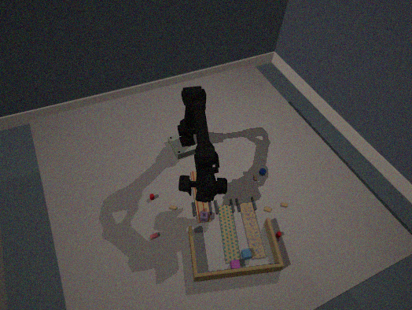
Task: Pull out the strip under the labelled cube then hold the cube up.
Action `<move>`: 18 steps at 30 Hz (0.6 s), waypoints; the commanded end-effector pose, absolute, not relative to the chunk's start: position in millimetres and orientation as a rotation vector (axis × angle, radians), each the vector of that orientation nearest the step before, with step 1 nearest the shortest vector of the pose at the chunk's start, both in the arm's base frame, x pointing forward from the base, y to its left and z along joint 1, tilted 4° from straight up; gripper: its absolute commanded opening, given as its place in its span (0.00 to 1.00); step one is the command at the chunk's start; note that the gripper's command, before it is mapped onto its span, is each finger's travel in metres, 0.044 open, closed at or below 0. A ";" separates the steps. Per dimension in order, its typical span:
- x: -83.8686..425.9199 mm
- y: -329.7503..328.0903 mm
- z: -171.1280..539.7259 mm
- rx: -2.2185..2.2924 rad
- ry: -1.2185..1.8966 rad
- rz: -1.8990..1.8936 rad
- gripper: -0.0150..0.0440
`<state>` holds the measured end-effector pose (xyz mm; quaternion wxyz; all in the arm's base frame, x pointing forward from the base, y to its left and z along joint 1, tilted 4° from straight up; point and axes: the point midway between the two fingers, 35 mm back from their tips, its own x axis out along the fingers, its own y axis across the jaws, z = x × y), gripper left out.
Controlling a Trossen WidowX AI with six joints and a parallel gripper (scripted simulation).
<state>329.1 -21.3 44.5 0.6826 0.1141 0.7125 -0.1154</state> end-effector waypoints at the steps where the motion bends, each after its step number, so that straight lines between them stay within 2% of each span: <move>1: 343.9 -23.6 45.9 0.252 1.598 -0.256 1.00; 17: 405.9 -32.8 51.8 0.251 1.593 -0.256 1.00; 18: 405.9 -32.8 51.6 0.251 1.593 -0.256 0.96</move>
